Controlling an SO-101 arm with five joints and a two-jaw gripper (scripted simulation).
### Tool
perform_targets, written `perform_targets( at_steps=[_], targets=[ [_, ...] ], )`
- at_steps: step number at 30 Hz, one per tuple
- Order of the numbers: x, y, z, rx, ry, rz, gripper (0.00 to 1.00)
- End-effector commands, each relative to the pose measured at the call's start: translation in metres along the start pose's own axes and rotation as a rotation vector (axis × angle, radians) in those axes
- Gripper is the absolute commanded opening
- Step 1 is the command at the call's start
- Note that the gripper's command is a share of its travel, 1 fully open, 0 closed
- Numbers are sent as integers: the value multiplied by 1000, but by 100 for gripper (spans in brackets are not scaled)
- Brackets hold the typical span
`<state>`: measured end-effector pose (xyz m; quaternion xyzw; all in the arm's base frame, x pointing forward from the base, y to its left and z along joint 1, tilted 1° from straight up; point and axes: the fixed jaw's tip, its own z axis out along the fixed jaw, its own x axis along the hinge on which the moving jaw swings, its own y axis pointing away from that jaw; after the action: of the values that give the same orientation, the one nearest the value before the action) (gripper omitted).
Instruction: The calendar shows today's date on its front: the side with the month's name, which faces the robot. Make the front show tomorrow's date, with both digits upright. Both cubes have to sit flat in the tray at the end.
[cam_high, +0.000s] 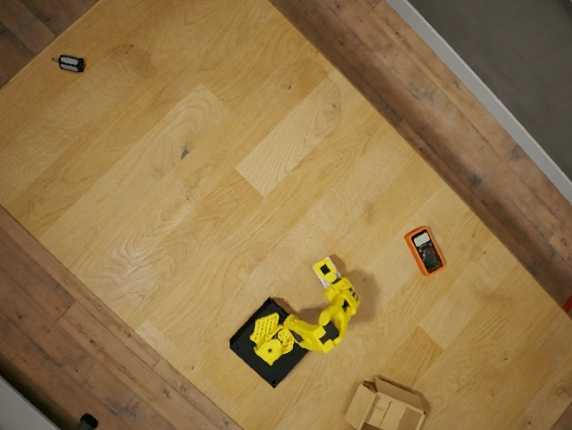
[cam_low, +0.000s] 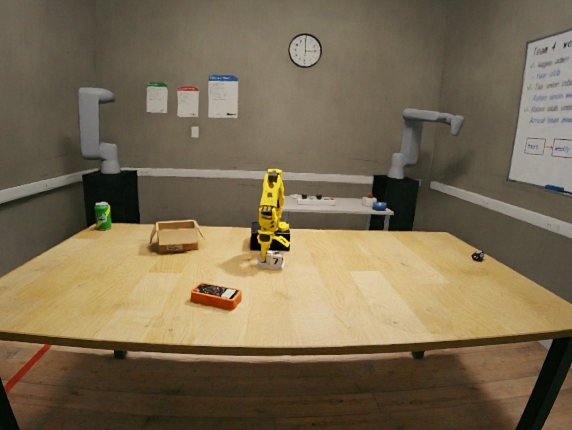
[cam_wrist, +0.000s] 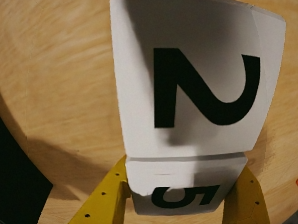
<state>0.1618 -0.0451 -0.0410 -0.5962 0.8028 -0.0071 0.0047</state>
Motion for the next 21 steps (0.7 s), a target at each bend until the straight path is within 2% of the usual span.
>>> perform_targets(
  at_steps=[1, 10, 21],
  targets=[
    [1, 1, 1, -10, -1, 18, 12],
    [1, 1, 1, -10, -1, 18, 1],
    [1, 1, 1, -10, -1, 18, 0]
  ],
)
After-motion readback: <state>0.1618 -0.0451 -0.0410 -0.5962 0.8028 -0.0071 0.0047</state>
